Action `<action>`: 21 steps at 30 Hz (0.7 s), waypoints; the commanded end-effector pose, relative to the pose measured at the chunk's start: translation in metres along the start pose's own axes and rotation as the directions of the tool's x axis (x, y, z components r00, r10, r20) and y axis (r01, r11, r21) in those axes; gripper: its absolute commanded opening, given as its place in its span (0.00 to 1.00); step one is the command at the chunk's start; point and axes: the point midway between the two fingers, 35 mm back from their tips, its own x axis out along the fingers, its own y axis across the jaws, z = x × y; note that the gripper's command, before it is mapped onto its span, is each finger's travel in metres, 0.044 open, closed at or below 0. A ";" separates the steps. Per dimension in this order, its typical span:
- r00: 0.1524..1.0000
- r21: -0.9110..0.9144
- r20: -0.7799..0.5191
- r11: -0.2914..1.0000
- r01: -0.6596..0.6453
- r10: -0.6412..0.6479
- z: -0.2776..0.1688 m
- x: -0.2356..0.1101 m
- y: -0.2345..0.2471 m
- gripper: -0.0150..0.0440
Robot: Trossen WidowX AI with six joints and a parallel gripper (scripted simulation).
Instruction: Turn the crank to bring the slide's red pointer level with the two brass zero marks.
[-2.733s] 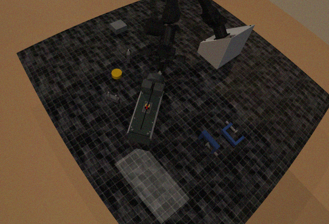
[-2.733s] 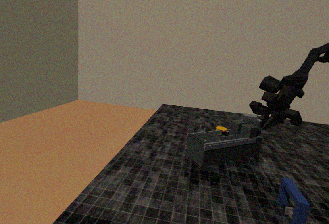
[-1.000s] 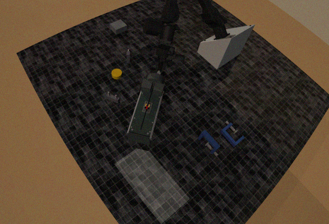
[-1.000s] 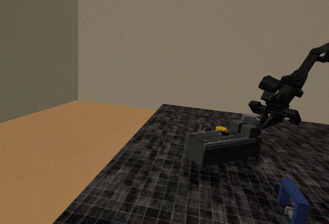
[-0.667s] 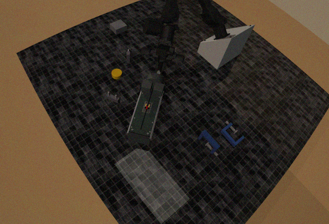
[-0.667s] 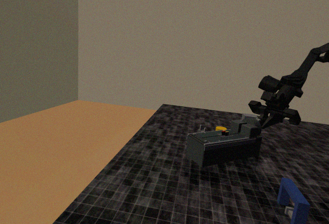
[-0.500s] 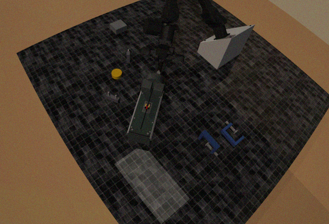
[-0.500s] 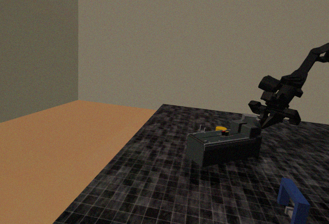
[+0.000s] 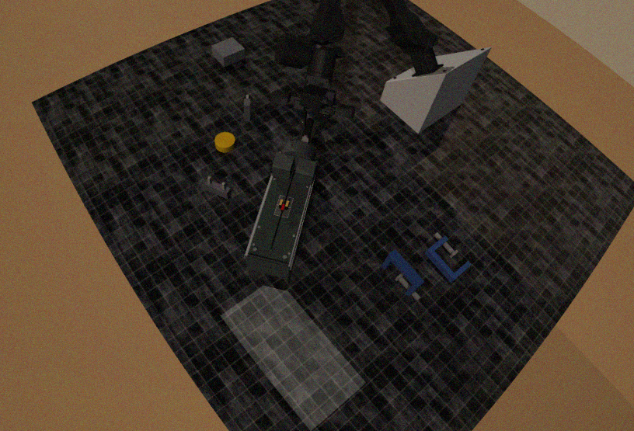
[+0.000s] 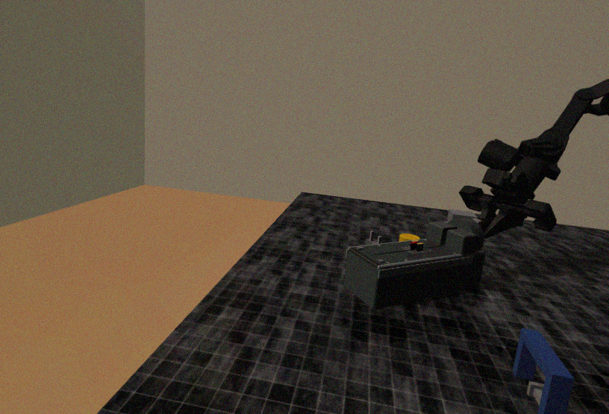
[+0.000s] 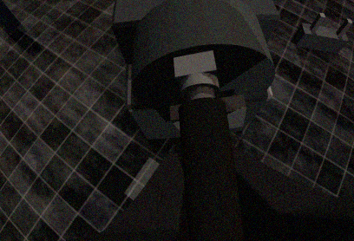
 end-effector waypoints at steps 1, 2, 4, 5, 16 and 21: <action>1.000 0.003 0.005 1.000 0.024 -0.024 0.001 -0.002 -0.009 0.25; 1.000 0.003 0.005 1.000 0.024 -0.024 0.001 -0.002 -0.009 0.25; 1.000 0.003 0.005 1.000 0.024 -0.024 0.001 -0.002 -0.009 0.25; 1.000 0.003 0.005 1.000 0.024 -0.024 0.001 -0.002 -0.009 0.25; 1.000 0.003 0.005 1.000 0.025 -0.025 0.001 -0.002 -0.010 0.25; 1.000 0.003 0.005 1.000 0.025 -0.025 0.001 -0.002 -0.011 0.25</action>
